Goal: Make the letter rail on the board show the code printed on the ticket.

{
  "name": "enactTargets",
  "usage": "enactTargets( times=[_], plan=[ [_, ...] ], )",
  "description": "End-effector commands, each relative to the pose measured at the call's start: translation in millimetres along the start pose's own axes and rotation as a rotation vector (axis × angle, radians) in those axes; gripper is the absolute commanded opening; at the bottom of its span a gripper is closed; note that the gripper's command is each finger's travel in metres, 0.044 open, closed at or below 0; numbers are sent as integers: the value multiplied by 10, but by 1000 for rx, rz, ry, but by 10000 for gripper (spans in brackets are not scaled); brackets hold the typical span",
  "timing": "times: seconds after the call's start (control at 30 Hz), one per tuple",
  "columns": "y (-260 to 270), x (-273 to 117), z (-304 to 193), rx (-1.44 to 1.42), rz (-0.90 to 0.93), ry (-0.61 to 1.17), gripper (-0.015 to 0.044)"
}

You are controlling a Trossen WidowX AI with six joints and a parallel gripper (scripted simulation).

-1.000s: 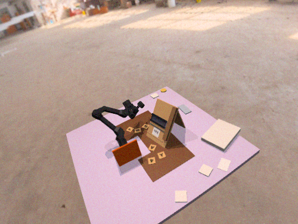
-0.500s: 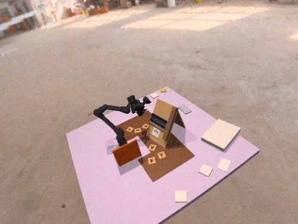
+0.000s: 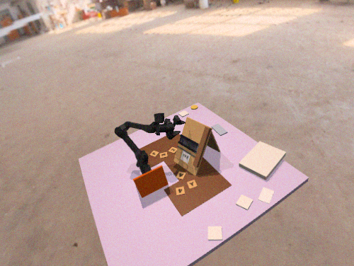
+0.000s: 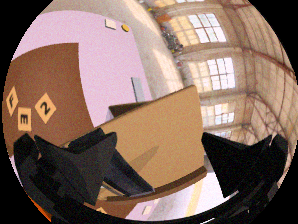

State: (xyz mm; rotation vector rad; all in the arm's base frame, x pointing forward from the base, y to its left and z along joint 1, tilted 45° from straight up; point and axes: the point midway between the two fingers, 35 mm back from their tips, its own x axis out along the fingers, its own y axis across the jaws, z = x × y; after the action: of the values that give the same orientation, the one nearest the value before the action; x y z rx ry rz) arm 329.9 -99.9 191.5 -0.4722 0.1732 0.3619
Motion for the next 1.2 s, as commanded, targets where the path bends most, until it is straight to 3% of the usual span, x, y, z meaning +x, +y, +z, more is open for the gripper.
enactTargets(
  times=[0.0,0.3,0.53,1.07,1.17],
  plan=[
    [74,-62,-418,106,48,75,440],
    [730,-498,-1471,640,206,190,440],
    [1232,-871,-1645,1165,215,58,440],
    [1239,-878,-1644,1178,213,52,440],
    [1057,-896,-1635,1012,227,69,440]
  ],
)
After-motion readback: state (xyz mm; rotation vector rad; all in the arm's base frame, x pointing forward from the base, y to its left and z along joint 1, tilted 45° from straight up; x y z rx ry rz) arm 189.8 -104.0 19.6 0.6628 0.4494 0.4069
